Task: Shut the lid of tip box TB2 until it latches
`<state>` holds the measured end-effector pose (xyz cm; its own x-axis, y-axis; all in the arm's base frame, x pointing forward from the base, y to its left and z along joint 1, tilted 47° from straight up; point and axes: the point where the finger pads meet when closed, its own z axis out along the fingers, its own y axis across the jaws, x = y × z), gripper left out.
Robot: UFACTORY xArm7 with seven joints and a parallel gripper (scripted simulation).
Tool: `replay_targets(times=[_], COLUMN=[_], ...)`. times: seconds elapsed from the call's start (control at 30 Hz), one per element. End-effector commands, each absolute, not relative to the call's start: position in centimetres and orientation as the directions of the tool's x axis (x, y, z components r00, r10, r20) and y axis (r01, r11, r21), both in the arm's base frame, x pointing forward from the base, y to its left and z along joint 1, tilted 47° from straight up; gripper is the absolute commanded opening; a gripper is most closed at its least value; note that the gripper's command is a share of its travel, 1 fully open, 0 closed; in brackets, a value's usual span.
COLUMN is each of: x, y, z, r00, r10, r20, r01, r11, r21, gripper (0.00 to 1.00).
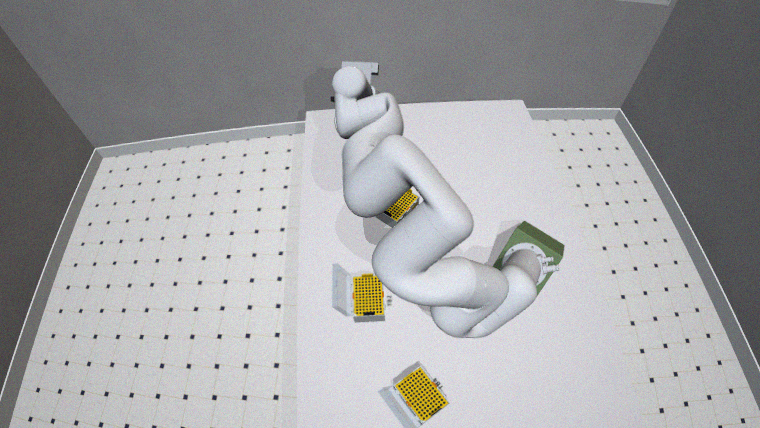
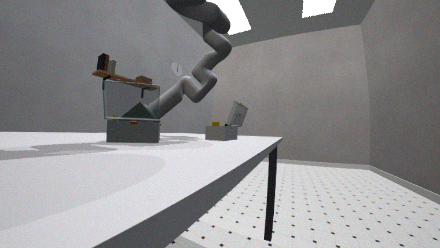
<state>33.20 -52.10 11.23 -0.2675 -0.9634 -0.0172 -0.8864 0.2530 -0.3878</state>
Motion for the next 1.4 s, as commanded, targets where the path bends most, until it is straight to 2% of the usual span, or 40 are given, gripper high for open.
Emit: replay_targets(times=[0.0,0.5,1.37], x=[32.3,27.4,21.9], y=[-51.8,-47.4,-39.7], z=[11.9,14.1,14.8], r00=[-0.268,-0.239,-0.162], r10=[-0.963,-0.97,-0.976], r20=[-0.013,-0.036,-0.148], r01=[-0.887,-0.901,-0.902], r11=[0.252,0.235,0.207], r21=[-0.386,-0.365,-0.379], gripper=[1.0,1.0,1.0])
